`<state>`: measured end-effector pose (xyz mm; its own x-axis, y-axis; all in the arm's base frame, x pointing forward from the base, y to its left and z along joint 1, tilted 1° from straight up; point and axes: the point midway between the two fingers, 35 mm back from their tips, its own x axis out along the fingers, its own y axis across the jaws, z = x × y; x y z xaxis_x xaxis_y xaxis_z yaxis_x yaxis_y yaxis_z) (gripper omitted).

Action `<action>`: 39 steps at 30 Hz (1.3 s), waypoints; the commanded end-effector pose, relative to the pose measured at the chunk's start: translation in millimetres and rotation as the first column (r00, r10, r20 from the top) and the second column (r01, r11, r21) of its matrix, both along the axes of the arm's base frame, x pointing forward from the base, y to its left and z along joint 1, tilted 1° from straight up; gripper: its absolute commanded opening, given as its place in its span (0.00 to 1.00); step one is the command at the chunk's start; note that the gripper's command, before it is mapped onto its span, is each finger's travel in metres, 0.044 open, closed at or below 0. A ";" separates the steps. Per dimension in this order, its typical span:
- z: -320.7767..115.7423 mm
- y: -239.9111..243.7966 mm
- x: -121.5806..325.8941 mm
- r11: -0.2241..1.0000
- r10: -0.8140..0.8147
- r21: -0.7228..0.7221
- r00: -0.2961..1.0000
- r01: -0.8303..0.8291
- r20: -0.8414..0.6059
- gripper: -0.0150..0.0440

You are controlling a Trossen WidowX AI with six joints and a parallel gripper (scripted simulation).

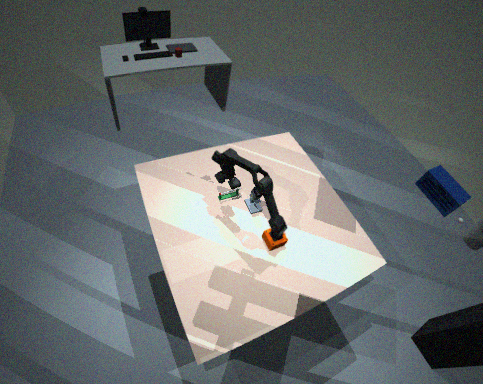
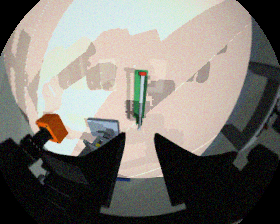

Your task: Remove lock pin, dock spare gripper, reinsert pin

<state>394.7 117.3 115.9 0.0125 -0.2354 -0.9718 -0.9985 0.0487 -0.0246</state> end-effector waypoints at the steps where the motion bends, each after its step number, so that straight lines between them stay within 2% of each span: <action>1: -8.0 -0.5 3.3 1.000 0.010 -0.004 1.000 -0.010 0.002 0.56; 11: -69.2 0.4 7.5 1.000 0.010 -0.004 1.000 -0.010 0.002 0.56; 39: -110.6 -0.2 8.6 1.000 0.010 -0.004 1.000 -0.010 0.002 0.56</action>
